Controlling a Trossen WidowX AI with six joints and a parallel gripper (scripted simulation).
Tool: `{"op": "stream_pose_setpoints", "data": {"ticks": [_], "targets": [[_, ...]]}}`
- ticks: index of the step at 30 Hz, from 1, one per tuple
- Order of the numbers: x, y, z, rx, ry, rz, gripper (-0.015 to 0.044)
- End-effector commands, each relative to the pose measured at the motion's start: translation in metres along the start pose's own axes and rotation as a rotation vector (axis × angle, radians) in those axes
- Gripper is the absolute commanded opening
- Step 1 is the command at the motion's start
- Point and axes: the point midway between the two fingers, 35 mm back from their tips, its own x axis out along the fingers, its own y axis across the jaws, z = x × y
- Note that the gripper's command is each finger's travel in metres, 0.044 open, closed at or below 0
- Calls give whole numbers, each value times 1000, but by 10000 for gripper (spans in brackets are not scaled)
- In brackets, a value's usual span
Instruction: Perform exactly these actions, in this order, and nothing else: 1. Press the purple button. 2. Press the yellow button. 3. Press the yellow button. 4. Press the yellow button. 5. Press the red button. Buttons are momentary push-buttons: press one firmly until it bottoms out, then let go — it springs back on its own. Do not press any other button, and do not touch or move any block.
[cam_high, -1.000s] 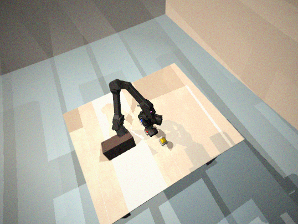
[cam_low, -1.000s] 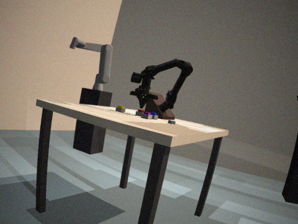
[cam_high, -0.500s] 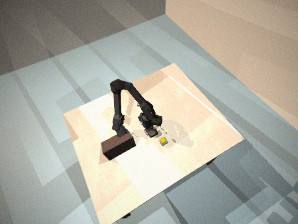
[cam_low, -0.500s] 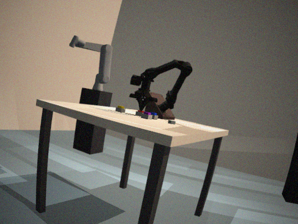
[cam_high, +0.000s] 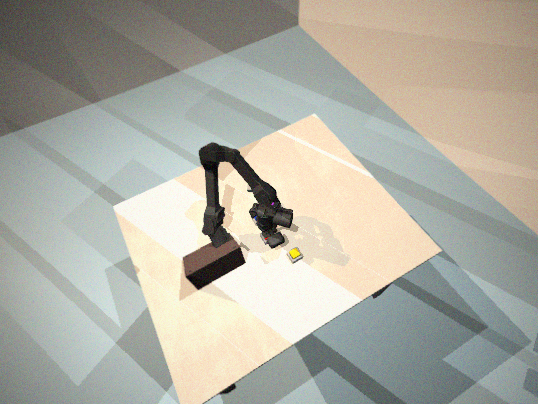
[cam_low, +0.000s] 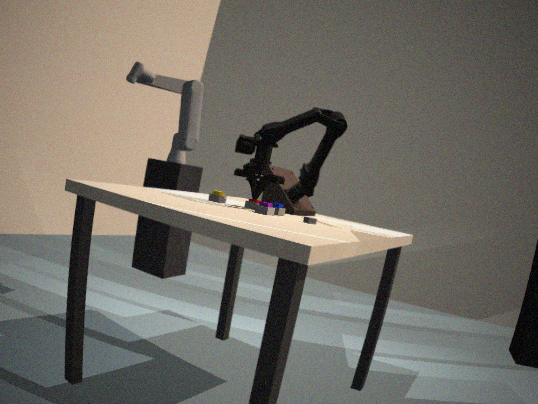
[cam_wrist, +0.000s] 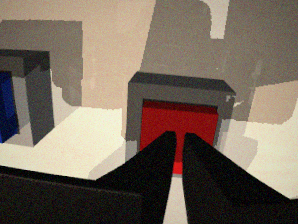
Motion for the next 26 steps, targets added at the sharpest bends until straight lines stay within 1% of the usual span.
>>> {"op": "stream_pose_setpoints", "data": {"ticks": [1,3,5,8,11,13,16,19,20,21,26], "targets": [[-20,0,0,1,2,-1,20],[-30,0,-1,4,3,2,20],[-30,0,-1,4,3,2,20],[-42,20,19,9,2,-16,99],[-61,73,53,14,-3,-35,178],[-70,111,66,13,-6,-35,230],[-81,172,73,10,-8,-23,309],[-91,234,65,5,-2,2,387],[-93,247,61,3,1,9,400],[-94,252,60,3,2,12,400],[-94,252,60,3,2,12,400]]}}
